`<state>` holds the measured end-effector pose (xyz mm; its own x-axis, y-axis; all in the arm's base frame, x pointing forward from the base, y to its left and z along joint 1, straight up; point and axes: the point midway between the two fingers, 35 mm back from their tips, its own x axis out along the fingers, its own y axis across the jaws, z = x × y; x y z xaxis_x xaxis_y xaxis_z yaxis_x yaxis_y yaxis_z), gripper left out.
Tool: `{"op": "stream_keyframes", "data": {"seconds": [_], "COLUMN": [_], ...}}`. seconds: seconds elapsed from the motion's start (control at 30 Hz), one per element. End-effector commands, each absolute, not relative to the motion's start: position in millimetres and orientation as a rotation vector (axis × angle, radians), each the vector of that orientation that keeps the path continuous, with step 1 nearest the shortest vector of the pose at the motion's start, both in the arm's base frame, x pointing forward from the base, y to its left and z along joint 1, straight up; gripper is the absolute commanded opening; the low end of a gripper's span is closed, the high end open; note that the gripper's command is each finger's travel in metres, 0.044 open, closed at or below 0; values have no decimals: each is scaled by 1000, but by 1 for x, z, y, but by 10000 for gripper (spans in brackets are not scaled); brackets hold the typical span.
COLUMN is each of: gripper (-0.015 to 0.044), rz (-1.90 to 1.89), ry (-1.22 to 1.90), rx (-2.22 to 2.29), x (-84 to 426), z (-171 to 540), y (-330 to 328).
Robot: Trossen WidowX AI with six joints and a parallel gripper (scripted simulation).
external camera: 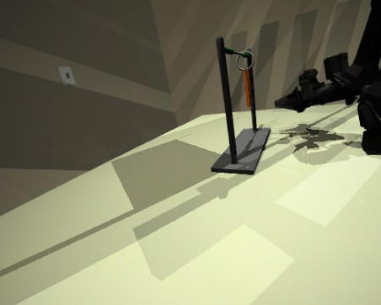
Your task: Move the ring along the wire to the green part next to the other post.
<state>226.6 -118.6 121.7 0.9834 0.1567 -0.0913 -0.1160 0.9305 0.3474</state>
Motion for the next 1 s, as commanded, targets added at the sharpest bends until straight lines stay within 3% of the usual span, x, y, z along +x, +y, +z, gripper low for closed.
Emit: {"op": "stream_keyframes", "data": {"seconds": [0.0,0.97], "gripper": [160,160], "rz": [152,53], "ry": [134,76], "rx": [372,-13], "x": [211,260], "z": [103,149], "y": [-97,-89]}}
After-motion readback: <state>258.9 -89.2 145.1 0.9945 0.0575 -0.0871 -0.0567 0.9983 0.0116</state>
